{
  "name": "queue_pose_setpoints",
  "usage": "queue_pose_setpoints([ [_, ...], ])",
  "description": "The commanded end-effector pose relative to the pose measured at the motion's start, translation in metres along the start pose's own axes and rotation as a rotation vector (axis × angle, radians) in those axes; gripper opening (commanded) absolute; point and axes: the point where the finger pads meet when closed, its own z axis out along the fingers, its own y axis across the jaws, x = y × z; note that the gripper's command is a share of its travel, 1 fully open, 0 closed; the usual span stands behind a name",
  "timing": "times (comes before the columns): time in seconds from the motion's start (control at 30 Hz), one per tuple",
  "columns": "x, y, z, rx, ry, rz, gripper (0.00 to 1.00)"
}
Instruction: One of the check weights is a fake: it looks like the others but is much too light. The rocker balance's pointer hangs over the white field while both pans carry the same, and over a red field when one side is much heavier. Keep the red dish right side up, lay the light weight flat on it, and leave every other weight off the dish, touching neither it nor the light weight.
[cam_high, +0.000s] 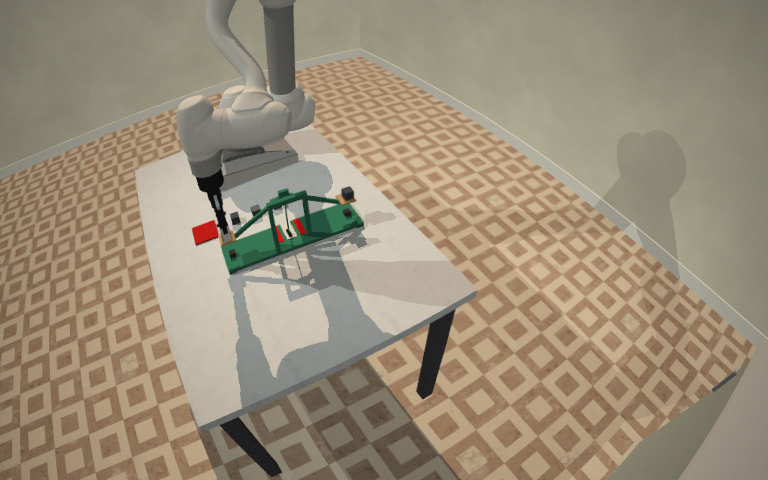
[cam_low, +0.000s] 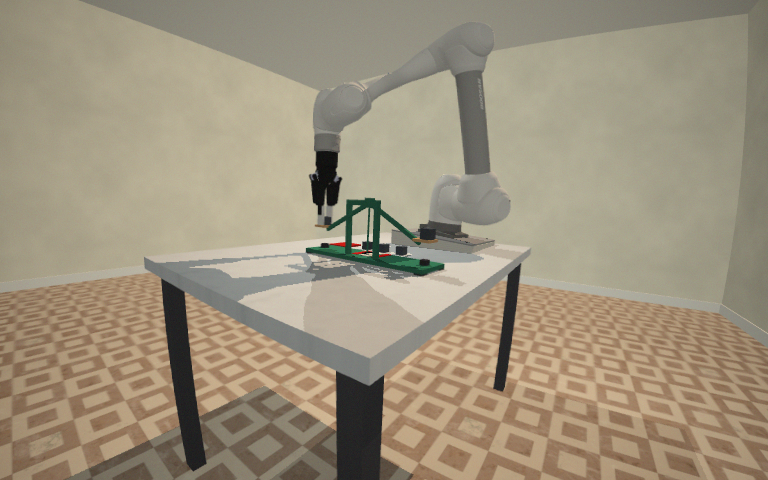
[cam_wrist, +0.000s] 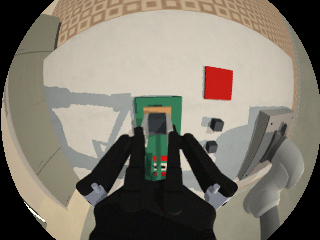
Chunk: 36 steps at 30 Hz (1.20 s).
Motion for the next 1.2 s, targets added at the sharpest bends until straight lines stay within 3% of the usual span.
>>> queue_pose_setpoints([
  [0.0,0.0,0.0,0.0,0.0,0.0,0.0,0.24],
  [0.87,0.0,0.0,0.0,0.0,0.0,0.0,0.24],
  [1.17,0.0,0.0,-0.019,0.0,0.0,0.0,0.24],
])
